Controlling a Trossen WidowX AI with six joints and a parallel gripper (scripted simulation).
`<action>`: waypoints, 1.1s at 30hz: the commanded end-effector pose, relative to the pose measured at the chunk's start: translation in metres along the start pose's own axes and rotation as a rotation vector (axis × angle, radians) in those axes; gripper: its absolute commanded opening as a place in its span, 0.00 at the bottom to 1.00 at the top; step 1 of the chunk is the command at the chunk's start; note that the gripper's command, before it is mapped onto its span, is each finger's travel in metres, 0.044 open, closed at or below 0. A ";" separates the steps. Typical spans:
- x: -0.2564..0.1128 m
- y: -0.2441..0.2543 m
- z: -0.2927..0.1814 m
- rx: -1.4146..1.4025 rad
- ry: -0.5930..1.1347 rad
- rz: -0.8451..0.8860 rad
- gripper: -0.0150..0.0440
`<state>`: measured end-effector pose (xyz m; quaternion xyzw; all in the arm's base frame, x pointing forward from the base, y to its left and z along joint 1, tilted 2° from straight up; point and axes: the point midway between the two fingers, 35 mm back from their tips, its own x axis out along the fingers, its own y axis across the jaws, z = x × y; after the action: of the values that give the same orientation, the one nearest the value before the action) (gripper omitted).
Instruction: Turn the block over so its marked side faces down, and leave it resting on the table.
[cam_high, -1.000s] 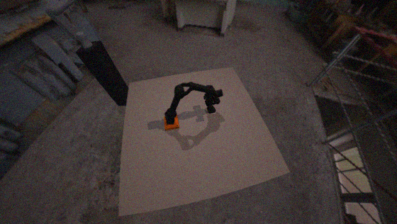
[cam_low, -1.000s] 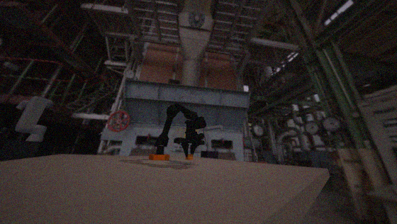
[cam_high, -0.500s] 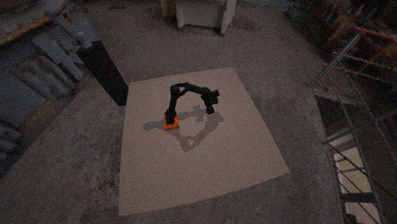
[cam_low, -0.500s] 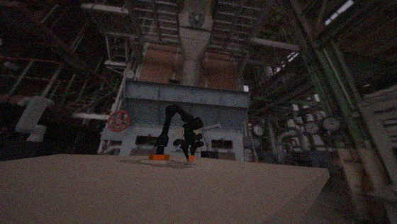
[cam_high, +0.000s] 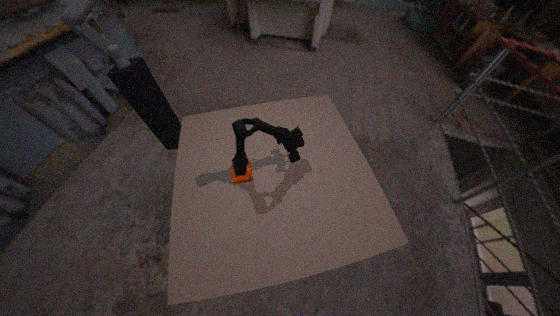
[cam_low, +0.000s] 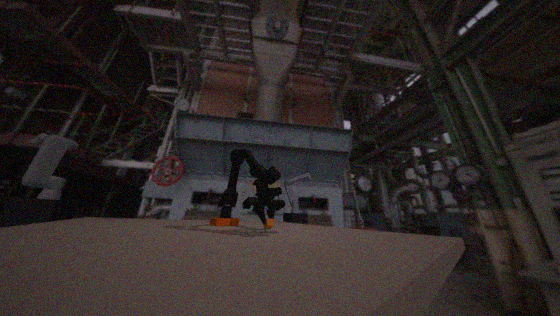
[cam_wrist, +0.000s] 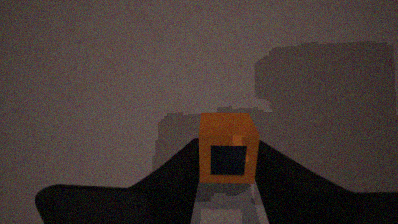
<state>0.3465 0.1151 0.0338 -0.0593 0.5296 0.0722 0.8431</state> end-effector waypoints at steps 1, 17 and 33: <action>-0.004 -0.001 0.001 0.001 -0.063 -0.002 0.25; 0.015 0.001 0.001 -0.003 -0.228 -0.001 0.25; 0.029 0.002 -0.005 -0.004 -0.465 -0.001 0.25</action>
<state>0.3570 0.1193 0.0104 -0.0402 0.3311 0.0860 0.9388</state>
